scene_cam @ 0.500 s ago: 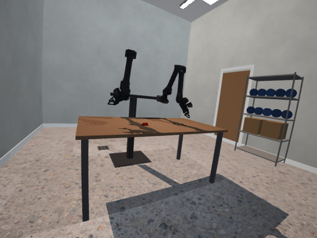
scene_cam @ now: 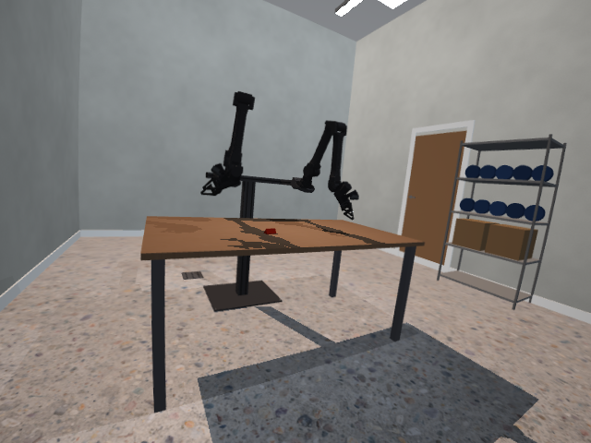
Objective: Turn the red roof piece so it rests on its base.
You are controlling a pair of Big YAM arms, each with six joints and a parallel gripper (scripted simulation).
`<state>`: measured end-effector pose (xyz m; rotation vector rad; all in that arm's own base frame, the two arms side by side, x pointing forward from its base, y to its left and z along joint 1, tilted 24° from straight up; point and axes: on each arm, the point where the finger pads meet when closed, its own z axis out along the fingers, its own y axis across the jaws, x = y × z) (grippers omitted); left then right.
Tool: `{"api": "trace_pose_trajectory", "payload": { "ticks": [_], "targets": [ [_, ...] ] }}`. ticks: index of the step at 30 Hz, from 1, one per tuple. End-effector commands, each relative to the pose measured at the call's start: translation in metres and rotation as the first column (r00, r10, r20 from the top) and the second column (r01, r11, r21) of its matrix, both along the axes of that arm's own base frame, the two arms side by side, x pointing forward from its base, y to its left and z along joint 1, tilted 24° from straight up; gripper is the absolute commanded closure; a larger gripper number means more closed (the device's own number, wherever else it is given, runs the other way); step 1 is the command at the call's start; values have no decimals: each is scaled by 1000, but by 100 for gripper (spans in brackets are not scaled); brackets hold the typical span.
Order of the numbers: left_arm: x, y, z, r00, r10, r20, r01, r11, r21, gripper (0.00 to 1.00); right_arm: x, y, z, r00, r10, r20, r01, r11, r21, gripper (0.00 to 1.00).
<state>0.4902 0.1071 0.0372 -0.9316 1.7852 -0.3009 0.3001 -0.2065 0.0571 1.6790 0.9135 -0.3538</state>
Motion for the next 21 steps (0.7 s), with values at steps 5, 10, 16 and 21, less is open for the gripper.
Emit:
{"api": "trace_pose_trajectory", "payload": {
  "ticks": [5,10,16,21],
  "targets": [
    [2,1,5,1000,0,13,-1,1000,3,0,0,0,1,1000,-1,4,1,1000,-1,0],
    [2,1,5,1000,0,13,-1,1000,3,0,2,-3,3,1000,-2,1,2,1000,0,0],
    [2,1,5,1000,0,13,-1,1000,3,0,6,-14,7,1000,-4,-12,4,1000,5,0],
    [2,1,5,1000,0,13,-1,1000,3,0,9,-24,12,1000,-6,-23,7,1000,8,0]
  ]
}}
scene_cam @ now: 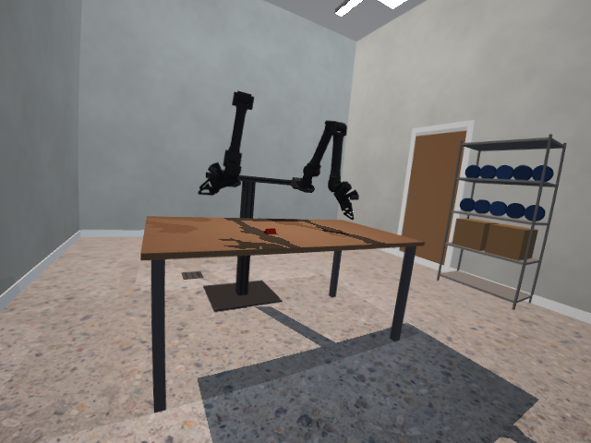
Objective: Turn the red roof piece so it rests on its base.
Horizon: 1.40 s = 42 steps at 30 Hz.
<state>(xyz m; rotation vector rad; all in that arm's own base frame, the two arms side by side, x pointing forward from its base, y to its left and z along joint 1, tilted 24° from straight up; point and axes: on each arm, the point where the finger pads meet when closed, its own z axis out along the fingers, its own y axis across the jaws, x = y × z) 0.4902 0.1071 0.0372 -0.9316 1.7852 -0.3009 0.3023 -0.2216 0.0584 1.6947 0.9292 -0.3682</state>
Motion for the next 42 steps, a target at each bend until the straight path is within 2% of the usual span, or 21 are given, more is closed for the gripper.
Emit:
{"api": "trace_pose_trajectory", "payload": {
  "ticks": [1,7,13,15,22,30,32,37,42],
  "targets": [
    [2,1,5,1000,0,13,-1,1000,3,0,8,-13,13,1000,-2,-8,2,1000,-6,0],
    [2,1,5,1000,0,13,-1,1000,3,0,15,-45,29,999,-6,-40,6,1000,-1,0],
    [2,1,5,1000,0,13,-1,1000,3,0,16,-93,57,996,-7,-84,6,1000,-5,0],
    [2,1,5,1000,0,13,-1,1000,3,0,16,-93,57,996,-7,-84,6,1000,-5,0],
    [2,1,5,1000,0,13,-1,1000,3,0,0,-164,107,989,-7,-148,1,999,-35,0],
    [2,1,5,1000,0,13,-1,1000,3,0,-50,-245,184,969,-18,-246,-10,994,-109,0],
    [2,1,5,1000,0,13,-1,1000,3,0,-50,-245,184,969,-18,-246,-10,994,-109,0],
    [2,1,5,1000,0,13,-1,1000,3,0,-97,-286,238,946,-38,-321,-18,985,-169,0],
    [2,1,5,1000,0,13,-1,1000,3,0,-149,-313,292,913,-69,-401,-28,972,-232,0]
  ]
}}
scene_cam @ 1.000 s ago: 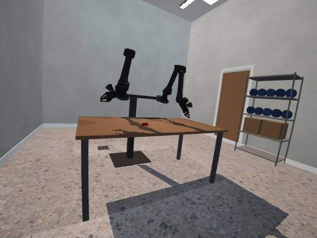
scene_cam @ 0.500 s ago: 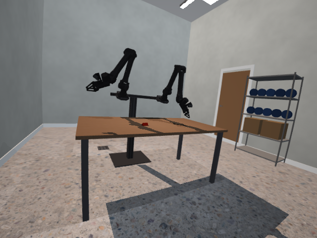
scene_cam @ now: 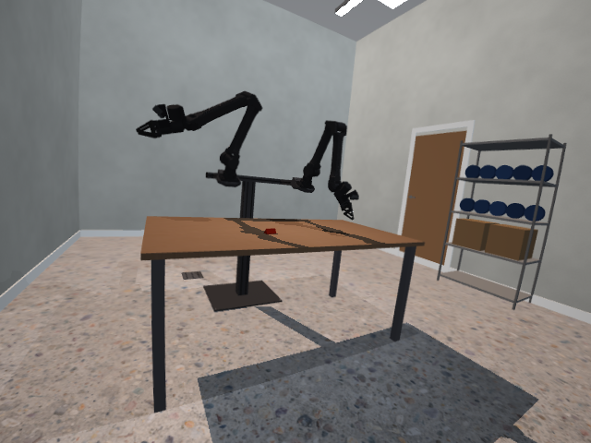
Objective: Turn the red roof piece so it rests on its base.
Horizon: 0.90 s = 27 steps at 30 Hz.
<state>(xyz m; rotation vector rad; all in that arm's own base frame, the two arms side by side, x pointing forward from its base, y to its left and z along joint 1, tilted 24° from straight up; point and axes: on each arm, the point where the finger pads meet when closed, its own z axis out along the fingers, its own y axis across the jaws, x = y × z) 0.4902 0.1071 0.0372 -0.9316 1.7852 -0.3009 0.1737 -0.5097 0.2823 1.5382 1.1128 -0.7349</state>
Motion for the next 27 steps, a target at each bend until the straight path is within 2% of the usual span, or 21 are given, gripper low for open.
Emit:
{"api": "trace_pose_trajectory", "payload": {
  "ticks": [1,5,7,16,22,27],
  "targets": [
    [2,1,5,1000,0,13,-1,1000,3,0,-31,-28,78,996,-1,-95,-9,994,-109,0],
    [2,1,5,1000,0,13,-1,1000,3,0,-70,-38,117,986,-18,-167,-8,988,-157,0],
    [2,1,5,1000,0,13,-1,1000,3,0,-70,-38,117,986,-18,-167,-8,988,-157,0],
    [2,1,5,1000,0,13,-1,1000,3,0,-138,-41,183,952,-63,-300,-10,972,-236,0],
    [2,1,5,1000,0,13,-1,1000,3,0,-163,-37,207,932,-85,-352,-12,964,-264,0],
    [2,1,5,1000,0,13,-1,1000,3,0,-170,-36,214,926,-91,-366,-13,962,-271,0]
  ]
}}
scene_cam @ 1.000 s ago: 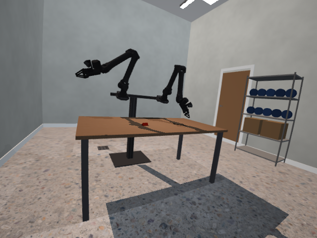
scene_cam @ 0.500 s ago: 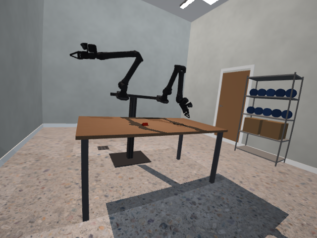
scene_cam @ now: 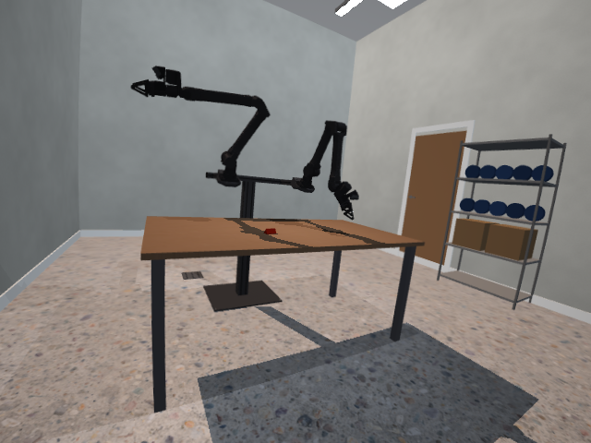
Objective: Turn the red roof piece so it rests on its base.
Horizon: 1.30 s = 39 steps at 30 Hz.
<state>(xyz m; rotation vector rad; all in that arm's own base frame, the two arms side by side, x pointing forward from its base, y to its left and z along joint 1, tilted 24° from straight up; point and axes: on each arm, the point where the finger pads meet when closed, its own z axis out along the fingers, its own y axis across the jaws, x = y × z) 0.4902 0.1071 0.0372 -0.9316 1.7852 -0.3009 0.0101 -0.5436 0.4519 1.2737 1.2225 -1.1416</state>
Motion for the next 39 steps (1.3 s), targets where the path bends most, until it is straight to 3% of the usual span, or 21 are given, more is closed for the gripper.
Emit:
{"api": "trace_pose_trajectory", "payload": {
  "ticks": [1,16,21,25,29,31,34,35,37,38,39],
  "targets": [
    [2,1,5,1000,0,13,-1,1000,3,0,-8,-1,46,999,-6,-37,3,998,-60,0],
    [3,0,4,1000,-1,12,1,1000,2,0,-12,-1,50,999,-8,-46,5,998,-65,0],
    [14,-23,-9,999,-34,-41,33,999,-18,0,-12,-1,50,999,-8,-46,5,998,-65,0],
    [33,-78,-21,985,-118,-130,114,993,-33,0,-12,-1,50,999,-8,-46,5,998,-65,0],
    [48,-174,-34,930,-245,-272,243,969,-43,0,-12,-1,50,999,-8,-46,5,998,-65,0],
    [48,-174,-34,930,-245,-272,243,969,-43,0,-12,-1,50,999,-8,-46,5,998,-65,0],
    [40,-263,-40,853,-342,-394,358,933,-37,0,-12,-1,50,999,-8,-46,5,998,-65,0],
    [40,-263,-40,853,-342,-394,358,933,-37,0,-12,-1,50,999,-8,-46,5,998,-65,0],
    [24,-323,-41,788,-394,-474,435,900,-25,0,-12,-1,50,999,-8,-46,5,998,-65,0],
    [24,-323,-41,788,-394,-474,435,900,-25,0,-12,-1,50,999,-8,-46,5,998,-65,0],
    [13,-351,-40,753,-414,-511,473,881,-16,0,-12,-1,50,999,-8,-46,5,998,-65,0]
  ]
}}
